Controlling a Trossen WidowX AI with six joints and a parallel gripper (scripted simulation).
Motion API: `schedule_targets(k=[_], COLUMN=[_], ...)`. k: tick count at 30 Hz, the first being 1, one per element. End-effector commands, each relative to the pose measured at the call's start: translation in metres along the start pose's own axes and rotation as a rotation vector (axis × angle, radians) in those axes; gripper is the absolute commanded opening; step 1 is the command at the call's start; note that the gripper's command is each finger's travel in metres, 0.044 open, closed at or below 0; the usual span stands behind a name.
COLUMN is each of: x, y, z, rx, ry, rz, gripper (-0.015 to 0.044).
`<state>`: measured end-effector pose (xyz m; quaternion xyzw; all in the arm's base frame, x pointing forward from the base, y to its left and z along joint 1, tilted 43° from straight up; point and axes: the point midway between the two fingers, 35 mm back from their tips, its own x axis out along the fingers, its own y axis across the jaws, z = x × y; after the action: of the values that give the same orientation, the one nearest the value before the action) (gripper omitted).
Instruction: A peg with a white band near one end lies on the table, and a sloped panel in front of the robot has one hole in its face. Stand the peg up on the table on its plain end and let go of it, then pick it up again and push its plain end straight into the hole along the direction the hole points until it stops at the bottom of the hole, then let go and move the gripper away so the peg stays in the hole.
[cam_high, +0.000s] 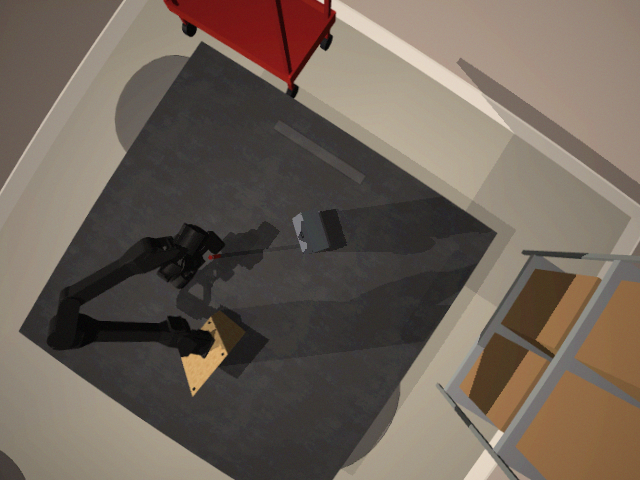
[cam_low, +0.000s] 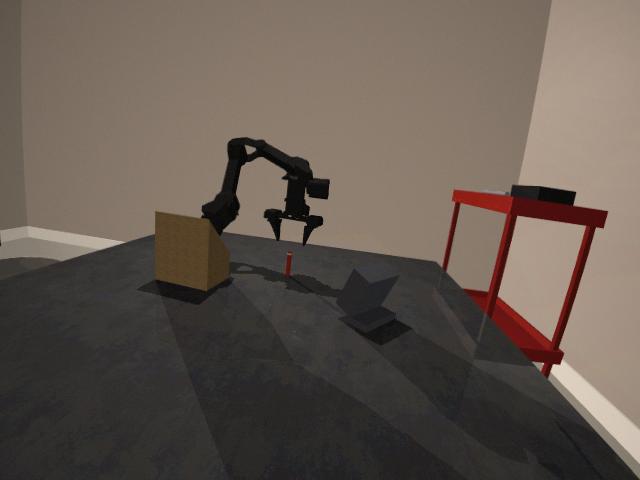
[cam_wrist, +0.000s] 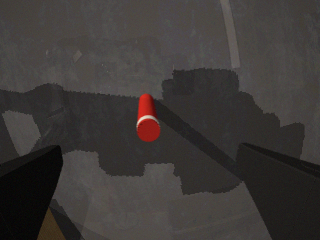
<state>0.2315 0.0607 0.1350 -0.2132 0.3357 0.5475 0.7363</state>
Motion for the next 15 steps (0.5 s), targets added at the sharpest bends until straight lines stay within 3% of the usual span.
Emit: schedule_targets(k=[1, 15], x=[0.0008, 0.0031], y=[-0.0001, -0.0001], z=[0.0003, 0.0002], rx=[-0.09, -0.448], ry=[-0.003, -0.002], rz=[-0.001, -0.001], gripper=[0.044, 0.044])
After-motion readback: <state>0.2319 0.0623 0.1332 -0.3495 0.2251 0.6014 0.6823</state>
